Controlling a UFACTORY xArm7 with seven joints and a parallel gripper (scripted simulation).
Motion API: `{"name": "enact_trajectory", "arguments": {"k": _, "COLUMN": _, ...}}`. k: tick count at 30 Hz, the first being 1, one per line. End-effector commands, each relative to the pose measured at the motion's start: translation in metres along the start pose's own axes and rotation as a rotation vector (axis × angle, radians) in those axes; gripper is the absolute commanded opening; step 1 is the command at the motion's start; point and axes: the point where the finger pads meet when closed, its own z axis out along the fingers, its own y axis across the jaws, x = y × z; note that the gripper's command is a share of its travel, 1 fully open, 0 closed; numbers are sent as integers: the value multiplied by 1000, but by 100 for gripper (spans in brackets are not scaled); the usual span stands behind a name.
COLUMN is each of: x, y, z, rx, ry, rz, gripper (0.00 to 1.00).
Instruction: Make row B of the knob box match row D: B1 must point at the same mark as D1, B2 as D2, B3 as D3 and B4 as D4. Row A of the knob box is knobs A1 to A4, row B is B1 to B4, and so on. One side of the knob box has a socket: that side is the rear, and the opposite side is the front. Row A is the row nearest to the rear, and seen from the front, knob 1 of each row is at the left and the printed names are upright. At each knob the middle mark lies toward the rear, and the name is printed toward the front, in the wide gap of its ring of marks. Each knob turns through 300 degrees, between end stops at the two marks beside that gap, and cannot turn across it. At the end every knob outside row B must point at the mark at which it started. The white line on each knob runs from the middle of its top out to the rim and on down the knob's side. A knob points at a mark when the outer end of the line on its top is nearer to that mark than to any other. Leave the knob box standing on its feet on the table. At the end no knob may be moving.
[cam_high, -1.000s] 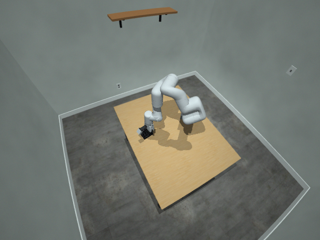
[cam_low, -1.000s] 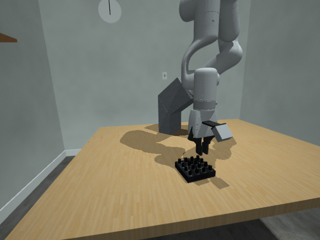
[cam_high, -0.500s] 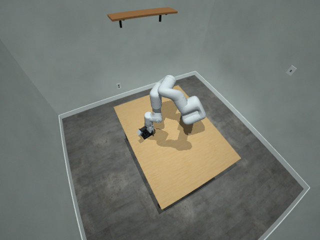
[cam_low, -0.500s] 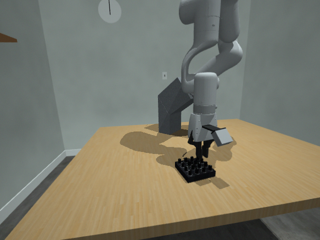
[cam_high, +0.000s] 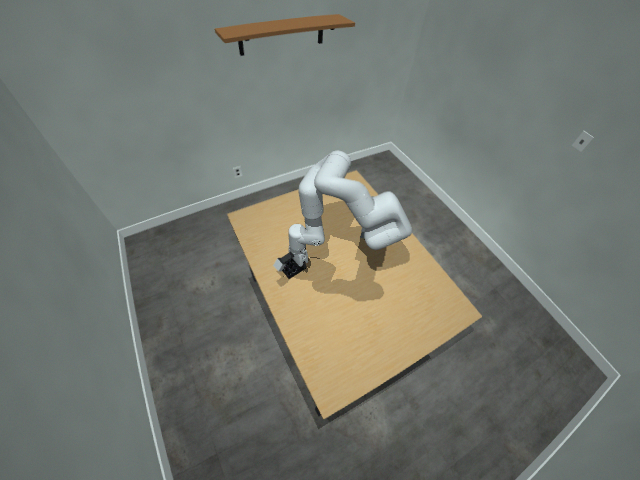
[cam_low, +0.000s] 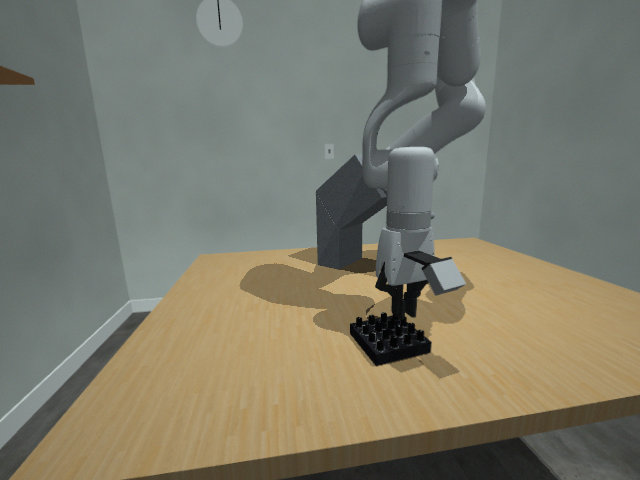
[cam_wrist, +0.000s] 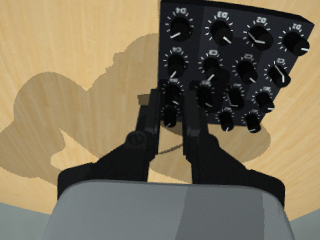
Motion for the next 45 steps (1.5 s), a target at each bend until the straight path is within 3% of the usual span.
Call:
{"name": "enact_trajectory", "arguments": {"k": 1, "x": 0, "y": 1, "z": 0, "rx": -2, "ry": 1, "rz": 0, "gripper": 19}}
{"name": "enact_trajectory", "arguments": {"k": 45, "x": 0, "y": 1, "z": 5, "rx": -2, "ry": 1, "rz": 0, "gripper": 19}}
